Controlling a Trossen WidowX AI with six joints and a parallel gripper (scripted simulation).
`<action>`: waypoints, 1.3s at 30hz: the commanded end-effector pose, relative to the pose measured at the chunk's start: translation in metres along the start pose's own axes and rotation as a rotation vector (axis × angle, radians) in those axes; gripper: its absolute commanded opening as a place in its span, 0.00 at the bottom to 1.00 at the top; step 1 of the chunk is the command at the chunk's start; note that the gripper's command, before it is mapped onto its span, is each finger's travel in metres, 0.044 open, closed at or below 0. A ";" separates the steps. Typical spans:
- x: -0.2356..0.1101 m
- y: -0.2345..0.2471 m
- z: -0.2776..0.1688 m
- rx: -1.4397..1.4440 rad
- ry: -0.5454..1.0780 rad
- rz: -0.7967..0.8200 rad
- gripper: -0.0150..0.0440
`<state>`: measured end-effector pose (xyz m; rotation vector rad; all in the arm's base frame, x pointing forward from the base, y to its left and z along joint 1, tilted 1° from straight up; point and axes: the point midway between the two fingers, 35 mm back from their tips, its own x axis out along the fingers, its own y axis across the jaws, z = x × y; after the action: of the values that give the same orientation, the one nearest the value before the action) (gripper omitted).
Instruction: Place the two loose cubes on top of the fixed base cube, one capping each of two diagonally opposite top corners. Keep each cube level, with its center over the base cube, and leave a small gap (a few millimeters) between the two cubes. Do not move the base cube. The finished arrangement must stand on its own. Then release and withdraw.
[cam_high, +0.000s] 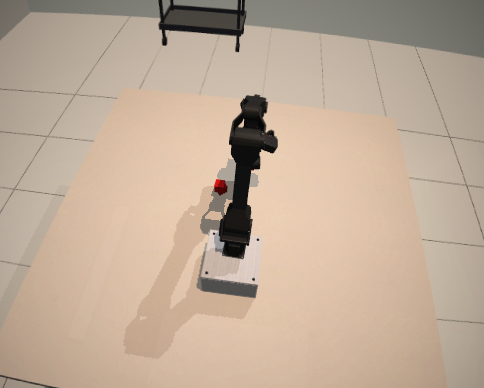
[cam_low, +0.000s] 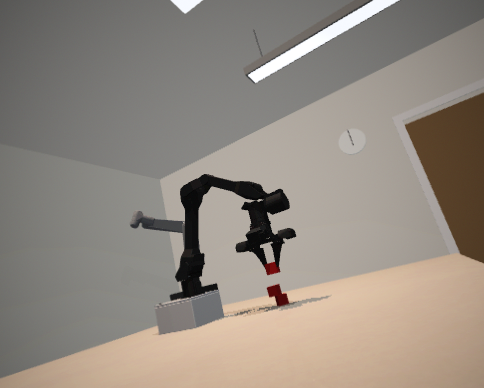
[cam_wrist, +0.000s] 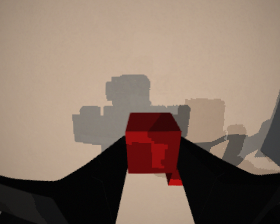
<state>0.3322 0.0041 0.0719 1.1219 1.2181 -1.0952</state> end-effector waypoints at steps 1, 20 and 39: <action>-0.006 -0.001 -0.001 -0.002 0.001 0.001 0.43; 0.001 -0.003 -0.052 -0.796 0.006 0.003 0.43; 0.006 -0.011 -0.095 -1.466 0.008 0.007 0.43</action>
<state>0.3107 0.0954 0.0640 0.0122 1.5270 -0.0218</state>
